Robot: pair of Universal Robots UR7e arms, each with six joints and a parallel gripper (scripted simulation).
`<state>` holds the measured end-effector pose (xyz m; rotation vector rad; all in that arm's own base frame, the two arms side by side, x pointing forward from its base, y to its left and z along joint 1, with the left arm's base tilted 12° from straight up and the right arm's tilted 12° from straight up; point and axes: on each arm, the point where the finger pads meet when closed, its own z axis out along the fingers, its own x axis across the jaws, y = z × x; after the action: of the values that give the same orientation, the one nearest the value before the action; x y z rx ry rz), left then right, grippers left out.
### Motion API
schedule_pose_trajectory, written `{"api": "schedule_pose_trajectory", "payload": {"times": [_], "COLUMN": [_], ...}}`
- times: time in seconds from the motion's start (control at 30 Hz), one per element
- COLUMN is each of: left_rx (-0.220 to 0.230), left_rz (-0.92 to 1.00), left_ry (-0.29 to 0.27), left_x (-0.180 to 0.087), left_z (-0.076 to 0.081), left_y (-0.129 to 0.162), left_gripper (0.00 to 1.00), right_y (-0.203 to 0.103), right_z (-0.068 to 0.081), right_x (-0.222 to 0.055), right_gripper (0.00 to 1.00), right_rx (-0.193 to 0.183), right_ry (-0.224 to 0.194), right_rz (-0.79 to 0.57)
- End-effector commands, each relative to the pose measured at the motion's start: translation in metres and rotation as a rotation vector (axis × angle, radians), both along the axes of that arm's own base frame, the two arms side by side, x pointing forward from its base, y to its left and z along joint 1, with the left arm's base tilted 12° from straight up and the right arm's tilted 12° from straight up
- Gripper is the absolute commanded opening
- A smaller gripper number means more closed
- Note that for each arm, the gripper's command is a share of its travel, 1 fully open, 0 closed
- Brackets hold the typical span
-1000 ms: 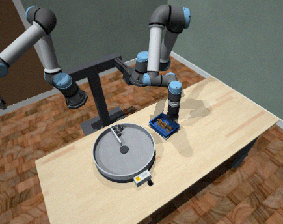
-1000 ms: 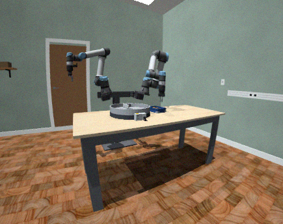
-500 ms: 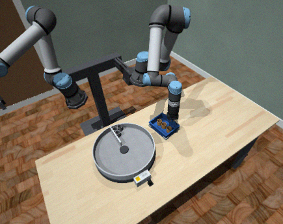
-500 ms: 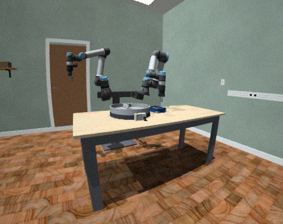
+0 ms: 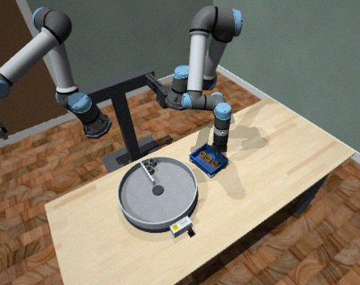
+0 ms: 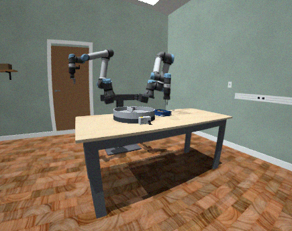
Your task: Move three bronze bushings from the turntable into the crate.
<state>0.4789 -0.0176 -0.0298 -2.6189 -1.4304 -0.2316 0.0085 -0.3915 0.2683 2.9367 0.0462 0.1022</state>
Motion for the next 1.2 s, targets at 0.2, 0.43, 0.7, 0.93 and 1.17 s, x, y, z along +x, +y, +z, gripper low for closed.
{"api": "schedule_pose_trajectory", "payload": {"times": [0.2, 0.43, 0.7, 0.93, 1.17], "left_rx": [-0.002, -0.004, -0.004, -0.004, -0.004], "left_rz": [-0.001, -0.002, -0.002, -0.002, -0.002], "left_ry": [-0.004, -0.006, -0.006, -0.006, -0.006], "left_x": [0.002, 0.002, 0.000, -0.003, -0.004], "left_z": [0.002, 0.010, 0.042, 0.085, 0.094], "left_y": [-0.002, -0.005, -0.011, -0.020, -0.022], "left_gripper": [0.38, 1.00, 1.00, 1.00, 1.00], "right_y": [0.001, 0.001, 0.001, 0.001, 0.001], "right_z": [0.000, 0.000, 0.000, 0.000, 0.000], "right_x": [-0.001, -0.001, -0.001, -0.001, -0.001], "right_gripper": [1.00, 1.00, 1.00, 1.00, 1.00], "right_rx": [0.000, 0.000, 0.000, 0.000, 0.000], "right_ry": [0.000, 0.000, 0.000, 0.000, 0.000], "right_rz": [-0.001, -0.001, -0.001, -0.001, -0.001]}}
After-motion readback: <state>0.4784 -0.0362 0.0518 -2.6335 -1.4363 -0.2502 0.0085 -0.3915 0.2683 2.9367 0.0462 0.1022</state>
